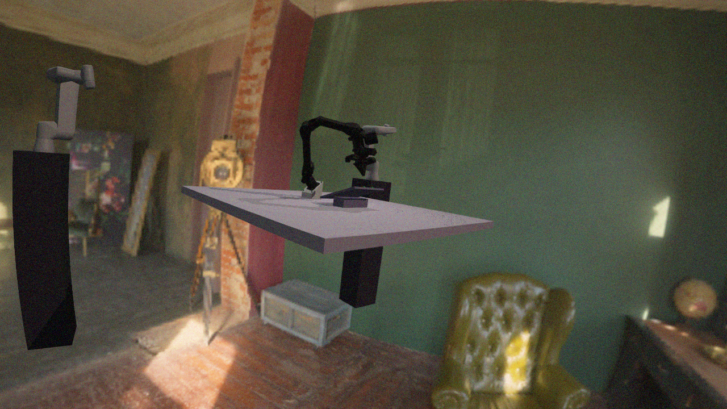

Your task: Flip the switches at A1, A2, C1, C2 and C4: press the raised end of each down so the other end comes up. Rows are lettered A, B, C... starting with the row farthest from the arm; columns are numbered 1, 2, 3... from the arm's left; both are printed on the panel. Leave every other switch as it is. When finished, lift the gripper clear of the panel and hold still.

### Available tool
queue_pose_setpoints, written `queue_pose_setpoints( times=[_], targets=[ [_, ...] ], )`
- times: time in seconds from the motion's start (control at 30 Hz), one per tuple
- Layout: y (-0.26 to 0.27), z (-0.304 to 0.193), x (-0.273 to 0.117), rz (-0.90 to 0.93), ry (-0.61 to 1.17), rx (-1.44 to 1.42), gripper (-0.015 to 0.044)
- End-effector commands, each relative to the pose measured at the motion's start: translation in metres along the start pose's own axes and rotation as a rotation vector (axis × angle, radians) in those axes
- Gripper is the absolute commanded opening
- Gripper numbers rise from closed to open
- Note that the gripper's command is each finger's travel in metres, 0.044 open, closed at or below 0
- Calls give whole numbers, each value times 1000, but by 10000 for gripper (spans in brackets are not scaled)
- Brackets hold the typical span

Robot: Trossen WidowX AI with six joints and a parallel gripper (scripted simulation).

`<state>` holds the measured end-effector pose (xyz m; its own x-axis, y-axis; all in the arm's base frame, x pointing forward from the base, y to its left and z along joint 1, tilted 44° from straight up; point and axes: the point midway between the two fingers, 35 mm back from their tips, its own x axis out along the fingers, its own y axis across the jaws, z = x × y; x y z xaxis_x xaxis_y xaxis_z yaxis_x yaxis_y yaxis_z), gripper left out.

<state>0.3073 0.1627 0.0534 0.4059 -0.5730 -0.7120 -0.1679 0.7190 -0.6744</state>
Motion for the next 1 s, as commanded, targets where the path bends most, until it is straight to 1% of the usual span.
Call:
queue_pose_setpoints(
  times=[0.0, 0.07, 0.13, 0.3, 0.43, 0.97],
  targets=[
    [-3, -4, 9, -8, 2, -19, 0],
    [-3, -4, 29, -8, -13, -18, 0],
    [-4, -5, 36, -10, -19, -18, 0],
    [-4, -5, 36, -10, -19, -18, 0],
    [-4, -5, 46, -10, -20, -18, 0],
    [-4, -5, 60, -11, -20, -18, 0]
  ],
)
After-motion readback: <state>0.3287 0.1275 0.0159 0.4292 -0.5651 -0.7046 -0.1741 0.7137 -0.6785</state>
